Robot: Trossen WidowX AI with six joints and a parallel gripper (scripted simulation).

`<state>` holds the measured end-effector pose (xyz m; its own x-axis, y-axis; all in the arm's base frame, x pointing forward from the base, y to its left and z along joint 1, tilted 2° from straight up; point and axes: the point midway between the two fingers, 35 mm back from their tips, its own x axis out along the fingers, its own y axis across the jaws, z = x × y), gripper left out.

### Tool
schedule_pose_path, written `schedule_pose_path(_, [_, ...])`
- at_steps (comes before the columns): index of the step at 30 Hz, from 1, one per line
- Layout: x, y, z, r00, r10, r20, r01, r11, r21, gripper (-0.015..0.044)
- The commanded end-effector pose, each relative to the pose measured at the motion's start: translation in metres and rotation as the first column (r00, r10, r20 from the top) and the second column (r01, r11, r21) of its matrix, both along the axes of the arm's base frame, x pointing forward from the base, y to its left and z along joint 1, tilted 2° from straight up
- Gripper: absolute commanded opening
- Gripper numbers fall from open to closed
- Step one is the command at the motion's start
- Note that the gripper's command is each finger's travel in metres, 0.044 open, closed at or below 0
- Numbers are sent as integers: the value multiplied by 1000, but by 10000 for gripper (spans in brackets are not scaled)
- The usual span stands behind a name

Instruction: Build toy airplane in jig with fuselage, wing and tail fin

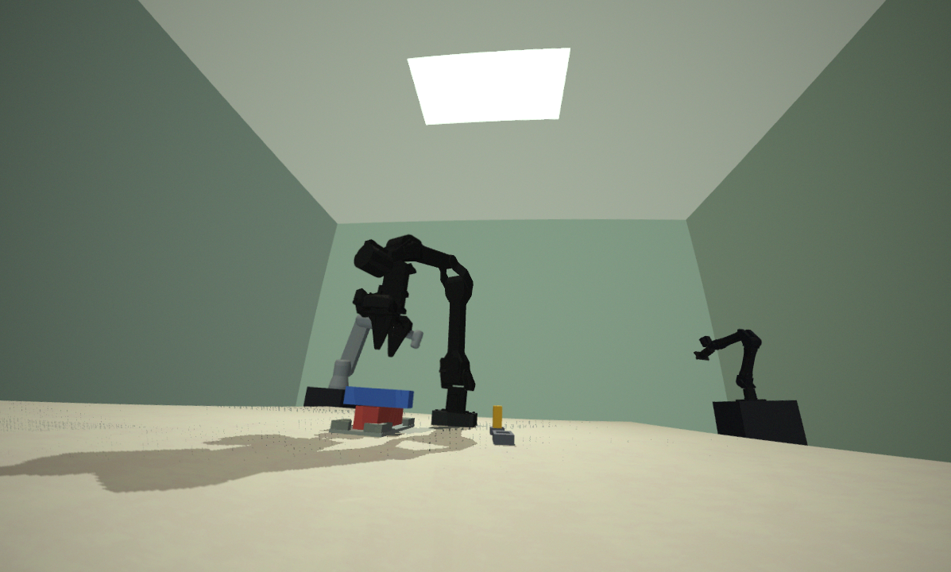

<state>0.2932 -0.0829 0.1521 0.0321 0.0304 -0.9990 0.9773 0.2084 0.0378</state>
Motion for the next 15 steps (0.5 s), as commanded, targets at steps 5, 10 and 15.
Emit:
schedule_pose_path(5, [0, 0, 0, 903, 430, -3, -430, 903, -7, 440])
schedule_pose_path(10, [0, 0, 0, 591, 807, 5, -807, 591, -24, 440])
schedule_pose_path(15, [1, 0, -1, 137, 991, 4, -990, 137, -42, 440])
